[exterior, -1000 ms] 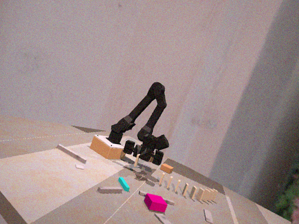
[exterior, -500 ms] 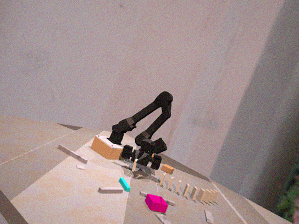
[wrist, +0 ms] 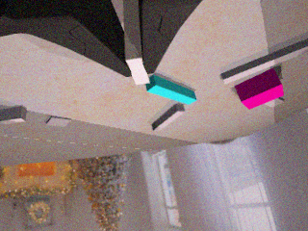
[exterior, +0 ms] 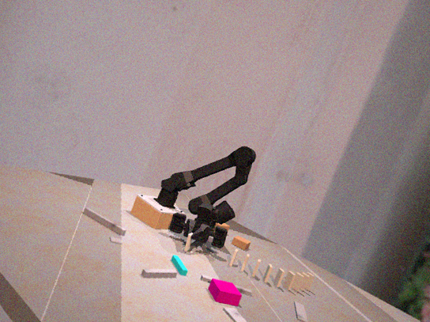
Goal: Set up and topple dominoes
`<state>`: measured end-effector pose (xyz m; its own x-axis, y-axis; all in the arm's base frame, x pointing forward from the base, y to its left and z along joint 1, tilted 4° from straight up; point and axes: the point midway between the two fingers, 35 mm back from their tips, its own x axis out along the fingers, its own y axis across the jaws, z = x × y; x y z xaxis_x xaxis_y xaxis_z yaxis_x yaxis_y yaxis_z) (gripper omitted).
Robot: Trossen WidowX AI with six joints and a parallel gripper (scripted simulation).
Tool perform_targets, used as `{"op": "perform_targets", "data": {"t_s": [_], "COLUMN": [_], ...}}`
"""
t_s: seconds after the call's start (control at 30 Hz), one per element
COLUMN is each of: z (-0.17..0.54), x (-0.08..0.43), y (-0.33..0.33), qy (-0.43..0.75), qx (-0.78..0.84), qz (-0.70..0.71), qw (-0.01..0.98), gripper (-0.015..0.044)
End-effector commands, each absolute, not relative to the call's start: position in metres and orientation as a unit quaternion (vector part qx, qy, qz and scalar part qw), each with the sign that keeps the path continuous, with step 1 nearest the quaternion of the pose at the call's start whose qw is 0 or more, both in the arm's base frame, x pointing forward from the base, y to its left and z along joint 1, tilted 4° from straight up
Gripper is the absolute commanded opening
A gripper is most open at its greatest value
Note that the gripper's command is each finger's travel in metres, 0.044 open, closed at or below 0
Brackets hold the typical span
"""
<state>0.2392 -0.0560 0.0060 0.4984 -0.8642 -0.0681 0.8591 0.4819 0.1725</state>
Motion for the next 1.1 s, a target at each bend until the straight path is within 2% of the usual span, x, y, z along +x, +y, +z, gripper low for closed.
{"op": "perform_targets", "data": {"t_s": [0.0, 0.33, 0.87, 1.07], "z": [0.001, 0.001, 0.002, 0.03], "x": [0.236, 0.236, 0.237, 0.238], "y": [-0.058, -0.058, -0.058, -0.057], "qy": [-0.007, -0.007, -0.007, -0.01], "qx": [0.085, 0.085, 0.085, 0.088], "qz": [-0.499, -0.499, -0.499, -0.5], "qw": [0.862, 0.862, 0.862, 0.861], "gripper": [0.002, 0.002, 0.044, 0.044]}}
